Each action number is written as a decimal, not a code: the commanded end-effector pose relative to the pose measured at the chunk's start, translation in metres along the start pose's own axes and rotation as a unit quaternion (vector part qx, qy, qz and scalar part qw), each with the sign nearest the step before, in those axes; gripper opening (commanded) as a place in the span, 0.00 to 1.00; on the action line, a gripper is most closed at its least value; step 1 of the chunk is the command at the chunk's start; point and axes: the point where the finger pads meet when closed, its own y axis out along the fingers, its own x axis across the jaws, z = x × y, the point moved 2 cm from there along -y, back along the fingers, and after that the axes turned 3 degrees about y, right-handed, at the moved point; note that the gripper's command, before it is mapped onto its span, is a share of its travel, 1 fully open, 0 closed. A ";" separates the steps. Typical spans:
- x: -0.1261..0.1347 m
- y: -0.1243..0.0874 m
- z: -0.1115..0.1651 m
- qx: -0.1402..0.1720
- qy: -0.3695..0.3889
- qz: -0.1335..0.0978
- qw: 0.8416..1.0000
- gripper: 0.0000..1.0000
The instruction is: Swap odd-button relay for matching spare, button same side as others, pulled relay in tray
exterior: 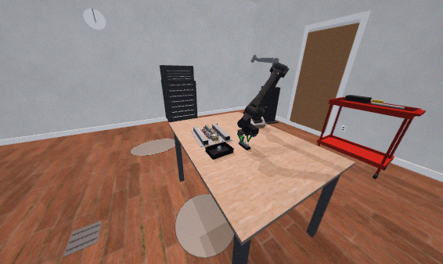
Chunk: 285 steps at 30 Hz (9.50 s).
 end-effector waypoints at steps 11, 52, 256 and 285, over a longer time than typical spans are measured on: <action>-0.002 0.013 -0.007 -0.004 -0.001 0.002 1.000 0.59; -0.003 0.015 -0.008 -0.005 -0.003 0.003 1.000 0.59; -0.011 -0.025 -0.009 -0.012 -0.006 0.018 1.000 0.00; -0.012 -0.032 -0.010 -0.012 -0.005 0.019 1.000 0.00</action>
